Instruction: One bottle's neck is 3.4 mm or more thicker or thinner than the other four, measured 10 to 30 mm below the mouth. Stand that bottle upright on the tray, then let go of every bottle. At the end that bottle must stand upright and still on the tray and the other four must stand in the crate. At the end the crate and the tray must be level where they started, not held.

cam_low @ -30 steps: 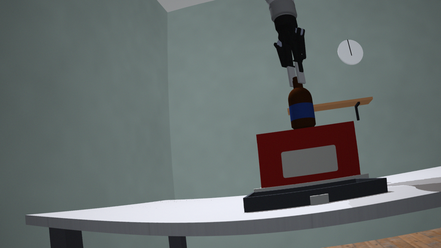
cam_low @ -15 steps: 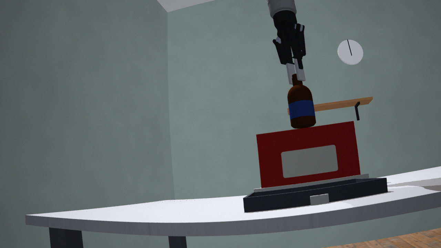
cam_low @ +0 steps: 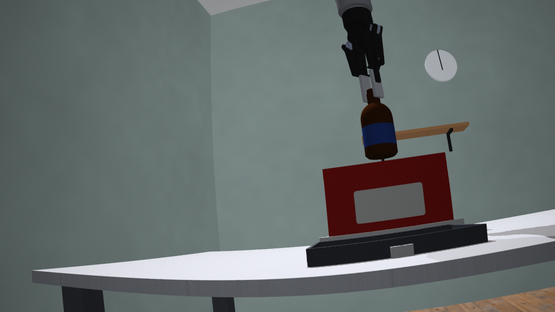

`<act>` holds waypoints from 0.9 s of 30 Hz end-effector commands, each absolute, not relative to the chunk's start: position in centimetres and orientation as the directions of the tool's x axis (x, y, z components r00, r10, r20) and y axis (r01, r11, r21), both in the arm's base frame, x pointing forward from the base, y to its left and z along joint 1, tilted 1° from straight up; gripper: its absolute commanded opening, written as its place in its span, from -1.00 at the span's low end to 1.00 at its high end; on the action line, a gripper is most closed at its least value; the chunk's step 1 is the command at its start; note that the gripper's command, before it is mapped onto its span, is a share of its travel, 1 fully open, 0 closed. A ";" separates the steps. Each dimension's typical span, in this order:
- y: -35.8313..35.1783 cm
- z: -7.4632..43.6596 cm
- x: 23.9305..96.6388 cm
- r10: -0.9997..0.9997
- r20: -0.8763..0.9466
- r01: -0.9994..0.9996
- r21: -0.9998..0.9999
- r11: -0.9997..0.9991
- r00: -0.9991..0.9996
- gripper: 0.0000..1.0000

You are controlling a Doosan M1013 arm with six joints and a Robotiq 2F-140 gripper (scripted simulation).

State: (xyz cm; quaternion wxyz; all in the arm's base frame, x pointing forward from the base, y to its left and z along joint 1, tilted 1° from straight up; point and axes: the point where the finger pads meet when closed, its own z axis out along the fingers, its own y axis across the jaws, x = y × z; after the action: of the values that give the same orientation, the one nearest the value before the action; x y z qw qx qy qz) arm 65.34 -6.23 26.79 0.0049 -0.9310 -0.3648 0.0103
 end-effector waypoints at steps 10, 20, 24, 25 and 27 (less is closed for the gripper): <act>-3.9 26.8 65.5 0.679 -0.015 0.679 -0.017 -0.734 0.734 -1.00; -1.4 26.8 65.7 0.679 -0.015 0.679 -0.017 -0.734 0.734 -1.00; -0.4 26.8 65.7 0.679 -0.015 0.679 -0.017 -0.734 0.734 -1.00; -0.4 26.8 65.7 0.679 -0.015 0.679 -0.017 -0.734 0.734 -1.00; -0.2 26.8 65.7 0.679 -0.015 0.679 -0.017 -0.734 0.734 -1.00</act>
State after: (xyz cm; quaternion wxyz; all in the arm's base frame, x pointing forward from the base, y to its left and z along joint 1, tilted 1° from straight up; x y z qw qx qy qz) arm 65.73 -0.48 26.79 0.0049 -0.9310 -0.3647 0.0103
